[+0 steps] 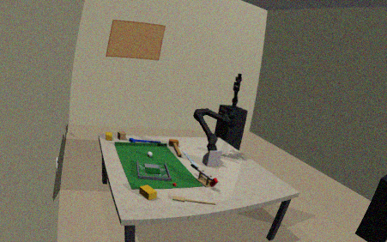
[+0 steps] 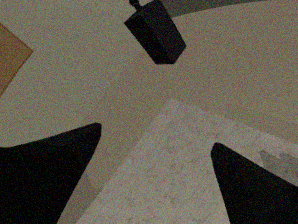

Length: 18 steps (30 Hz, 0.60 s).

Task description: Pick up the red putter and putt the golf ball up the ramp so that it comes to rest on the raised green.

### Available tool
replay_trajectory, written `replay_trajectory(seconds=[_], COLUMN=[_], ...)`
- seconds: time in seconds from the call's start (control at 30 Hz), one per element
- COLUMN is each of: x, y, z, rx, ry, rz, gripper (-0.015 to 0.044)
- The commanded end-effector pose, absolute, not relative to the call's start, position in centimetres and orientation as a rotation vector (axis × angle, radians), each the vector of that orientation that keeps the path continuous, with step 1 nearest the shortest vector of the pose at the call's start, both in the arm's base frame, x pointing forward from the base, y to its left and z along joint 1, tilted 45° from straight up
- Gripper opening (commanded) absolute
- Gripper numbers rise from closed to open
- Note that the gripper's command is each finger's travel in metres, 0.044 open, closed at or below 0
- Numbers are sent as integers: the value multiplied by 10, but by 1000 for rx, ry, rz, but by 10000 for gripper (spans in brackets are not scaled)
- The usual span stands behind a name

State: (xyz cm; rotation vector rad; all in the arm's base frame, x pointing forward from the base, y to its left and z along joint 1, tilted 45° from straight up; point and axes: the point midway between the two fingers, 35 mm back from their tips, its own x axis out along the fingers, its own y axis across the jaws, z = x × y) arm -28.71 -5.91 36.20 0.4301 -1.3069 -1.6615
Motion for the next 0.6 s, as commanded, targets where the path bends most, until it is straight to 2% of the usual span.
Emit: replay_trajectory(seconds=[0.0, 0.03, 0.33, 0.57], x=[-288, -291, -330, -347], y=[-57, -52, 38, 144], z=[362, 362, 351, 323], rx=[426, 412, 160, -97], ry=[-1314, -1334, -1574, -1723], rz=[-1665, -1677, -1911, -2244], gripper=[426, 440, 440, 440])
